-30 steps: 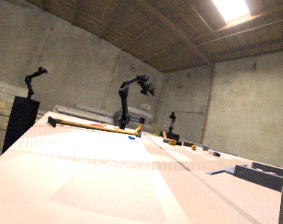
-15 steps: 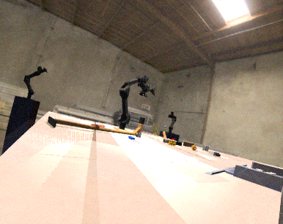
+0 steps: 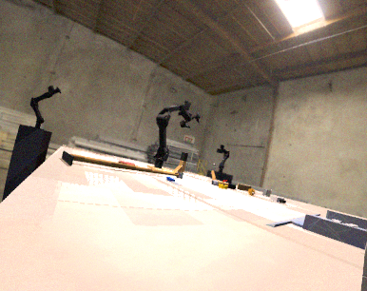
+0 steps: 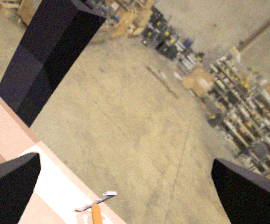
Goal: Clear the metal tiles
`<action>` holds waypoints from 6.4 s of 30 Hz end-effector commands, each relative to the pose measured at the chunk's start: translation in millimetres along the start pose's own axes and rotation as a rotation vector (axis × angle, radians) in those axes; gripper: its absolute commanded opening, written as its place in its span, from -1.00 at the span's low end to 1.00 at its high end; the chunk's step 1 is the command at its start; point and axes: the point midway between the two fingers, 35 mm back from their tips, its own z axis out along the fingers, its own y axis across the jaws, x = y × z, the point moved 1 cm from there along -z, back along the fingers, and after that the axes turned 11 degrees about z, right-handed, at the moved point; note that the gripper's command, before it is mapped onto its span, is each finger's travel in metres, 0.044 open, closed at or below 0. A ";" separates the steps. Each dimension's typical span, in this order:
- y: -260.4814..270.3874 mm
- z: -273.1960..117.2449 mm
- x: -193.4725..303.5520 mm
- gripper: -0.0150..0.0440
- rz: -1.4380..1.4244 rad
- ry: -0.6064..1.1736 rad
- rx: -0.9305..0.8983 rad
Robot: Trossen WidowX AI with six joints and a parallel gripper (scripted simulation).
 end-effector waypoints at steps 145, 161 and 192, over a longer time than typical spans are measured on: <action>109.3 103.5 -11.6 -0.49 -1.565 -0.331 0.323; 61.4 136.1 17.6 -0.49 -1.405 -0.159 0.236; -39.8 167.4 92.0 -0.49 -1.011 0.177 0.150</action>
